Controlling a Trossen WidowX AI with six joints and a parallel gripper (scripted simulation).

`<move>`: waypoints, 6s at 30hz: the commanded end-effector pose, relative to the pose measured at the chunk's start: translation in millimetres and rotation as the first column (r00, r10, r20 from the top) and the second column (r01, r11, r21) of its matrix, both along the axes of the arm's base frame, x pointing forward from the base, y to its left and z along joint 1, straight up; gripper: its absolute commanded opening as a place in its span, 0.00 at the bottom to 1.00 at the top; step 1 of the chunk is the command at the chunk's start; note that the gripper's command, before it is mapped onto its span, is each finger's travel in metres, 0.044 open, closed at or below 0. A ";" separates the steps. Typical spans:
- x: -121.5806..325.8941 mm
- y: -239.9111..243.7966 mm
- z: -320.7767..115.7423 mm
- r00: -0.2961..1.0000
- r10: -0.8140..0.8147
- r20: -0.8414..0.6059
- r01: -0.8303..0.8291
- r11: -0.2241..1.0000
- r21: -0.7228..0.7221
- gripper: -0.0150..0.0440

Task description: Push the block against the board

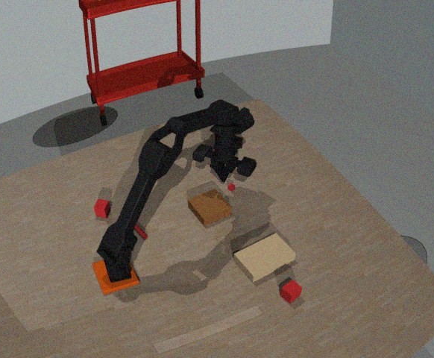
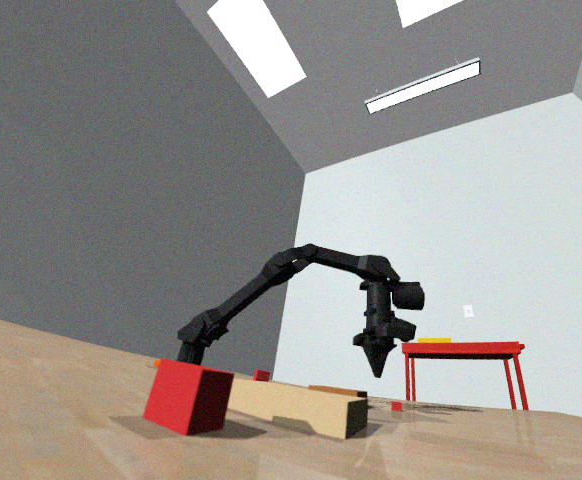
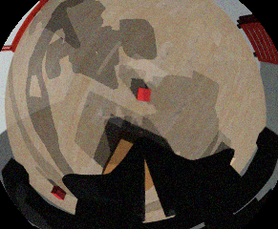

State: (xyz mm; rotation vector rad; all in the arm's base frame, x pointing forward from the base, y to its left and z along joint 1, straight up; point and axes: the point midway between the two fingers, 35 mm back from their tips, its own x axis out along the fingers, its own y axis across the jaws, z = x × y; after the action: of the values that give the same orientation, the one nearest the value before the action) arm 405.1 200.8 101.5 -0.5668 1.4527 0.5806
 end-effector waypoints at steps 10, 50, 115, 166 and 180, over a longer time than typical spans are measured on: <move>-32.3 15.8 2.4 0.907 0.420 0.015 -0.420 0.907 -0.018 0.25; -72.7 19.0 -58.3 0.542 0.840 0.007 -0.839 0.542 -0.042 0.25; -58.5 -62.6 -60.0 0.542 0.840 0.002 -0.839 0.542 -0.047 0.25; -56.5 -55.4 -59.9 0.542 0.840 0.002 -0.839 0.542 -0.047 0.25; -50.9 -72.1 -60.0 0.542 0.840 0.001 -0.839 0.542 -0.048 0.25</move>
State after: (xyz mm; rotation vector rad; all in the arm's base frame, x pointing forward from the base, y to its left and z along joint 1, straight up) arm 352.0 133.5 40.3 -1.3334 1.0909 1.3081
